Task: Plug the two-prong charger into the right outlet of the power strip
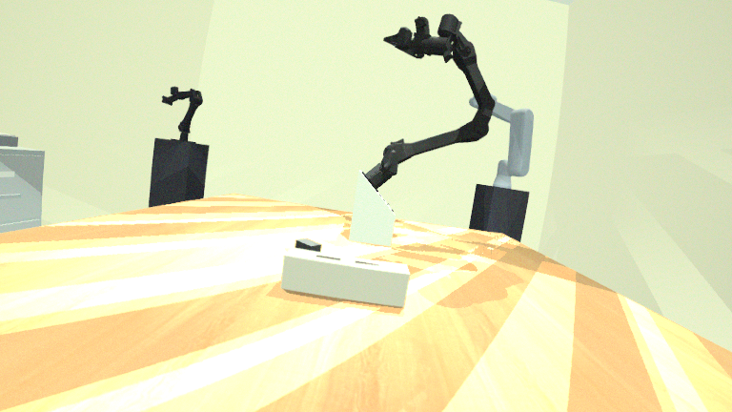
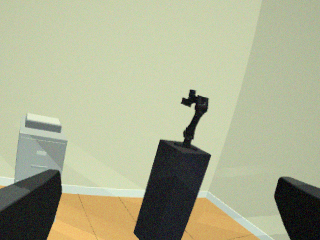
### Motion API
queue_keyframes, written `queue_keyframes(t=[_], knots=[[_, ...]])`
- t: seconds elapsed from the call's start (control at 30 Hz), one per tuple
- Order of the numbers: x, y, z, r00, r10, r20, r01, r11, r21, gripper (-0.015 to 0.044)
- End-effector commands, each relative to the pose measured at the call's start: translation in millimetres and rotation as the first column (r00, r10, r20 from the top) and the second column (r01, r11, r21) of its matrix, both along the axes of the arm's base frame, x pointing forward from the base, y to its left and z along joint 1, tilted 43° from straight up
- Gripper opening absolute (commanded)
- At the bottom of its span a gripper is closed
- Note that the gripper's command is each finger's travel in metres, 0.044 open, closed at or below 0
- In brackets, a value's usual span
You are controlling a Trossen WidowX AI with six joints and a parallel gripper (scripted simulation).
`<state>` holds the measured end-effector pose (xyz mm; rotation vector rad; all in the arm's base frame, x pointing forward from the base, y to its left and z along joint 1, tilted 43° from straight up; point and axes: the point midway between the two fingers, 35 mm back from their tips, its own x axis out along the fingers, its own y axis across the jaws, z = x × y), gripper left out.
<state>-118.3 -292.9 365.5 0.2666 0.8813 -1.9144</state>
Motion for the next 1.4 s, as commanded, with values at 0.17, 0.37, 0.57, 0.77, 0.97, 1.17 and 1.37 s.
queue_keyframes(t=[0.17,0.37,0.57,0.77,0.97,1.17,1.37], knots=[[42.2,-42.6,-46.2,0.972,0.236,0.012,-0.235,0.960,0.154,0.0440],[72.1,-57.6,-72.4,0.932,0.361,0.030,-0.358,0.905,0.231,0.0440],[104.0,-71.8,-102.3,0.870,0.490,0.060,-0.483,0.819,0.309,0.0440],[138.4,-82.4,-135.0,0.783,0.613,0.102,-0.600,0.703,0.382,0.0440],[173.5,-86.7,-168.2,0.678,0.718,0.154,-0.698,0.565,0.441,0.0440],[208.8,-84.6,-201.7,0.561,0.800,0.214,-0.772,0.412,0.484,0.0440],[243.6,-76.2,-235.5,0.437,0.854,0.281,-0.822,0.252,0.511,0.0440]])
